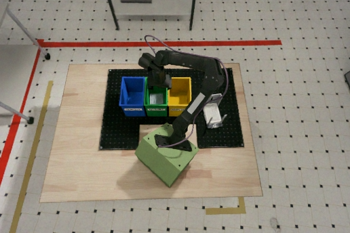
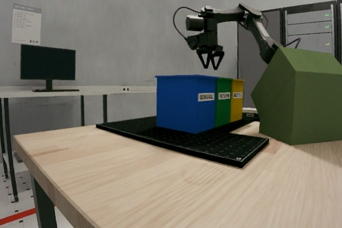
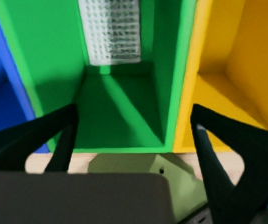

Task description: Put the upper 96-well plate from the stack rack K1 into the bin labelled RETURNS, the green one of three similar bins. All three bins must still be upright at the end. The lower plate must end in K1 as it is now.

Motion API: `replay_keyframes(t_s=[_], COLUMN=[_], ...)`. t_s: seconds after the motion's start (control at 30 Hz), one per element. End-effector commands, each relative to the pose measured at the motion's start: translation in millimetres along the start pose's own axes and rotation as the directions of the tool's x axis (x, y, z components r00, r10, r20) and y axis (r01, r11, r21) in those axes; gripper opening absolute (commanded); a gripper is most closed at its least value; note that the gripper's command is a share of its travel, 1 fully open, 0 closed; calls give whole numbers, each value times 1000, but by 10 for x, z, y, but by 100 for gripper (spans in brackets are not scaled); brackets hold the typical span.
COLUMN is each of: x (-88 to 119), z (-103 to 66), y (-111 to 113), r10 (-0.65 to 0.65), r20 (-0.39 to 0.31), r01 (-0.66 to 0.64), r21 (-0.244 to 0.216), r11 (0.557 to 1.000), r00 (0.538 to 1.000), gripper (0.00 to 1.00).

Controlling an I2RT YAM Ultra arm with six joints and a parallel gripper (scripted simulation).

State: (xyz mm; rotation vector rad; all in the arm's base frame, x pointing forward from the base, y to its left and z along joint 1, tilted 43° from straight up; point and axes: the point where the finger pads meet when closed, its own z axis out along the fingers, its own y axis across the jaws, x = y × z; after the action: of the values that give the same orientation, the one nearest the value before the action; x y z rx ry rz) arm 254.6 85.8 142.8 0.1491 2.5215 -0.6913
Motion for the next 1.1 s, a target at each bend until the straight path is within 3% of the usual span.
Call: replay_keyframes(t_s=[0.0, 0.63, 0.93, 1.07], x=[13, 83, 220, 141], z=[-43, -70, -25, -55], y=[-144, -645, -924, -878], r10=[-17, -3, -17, -6], r20=[13, 18, 0, 18], r01=[17, 3, 17, 6], r21=[4, -11, -7, -15], r11=[1000, 1000, 1000, 1000], r00=[1000, 1000, 1000, 1000], gripper=[82, 82, 82, 82])
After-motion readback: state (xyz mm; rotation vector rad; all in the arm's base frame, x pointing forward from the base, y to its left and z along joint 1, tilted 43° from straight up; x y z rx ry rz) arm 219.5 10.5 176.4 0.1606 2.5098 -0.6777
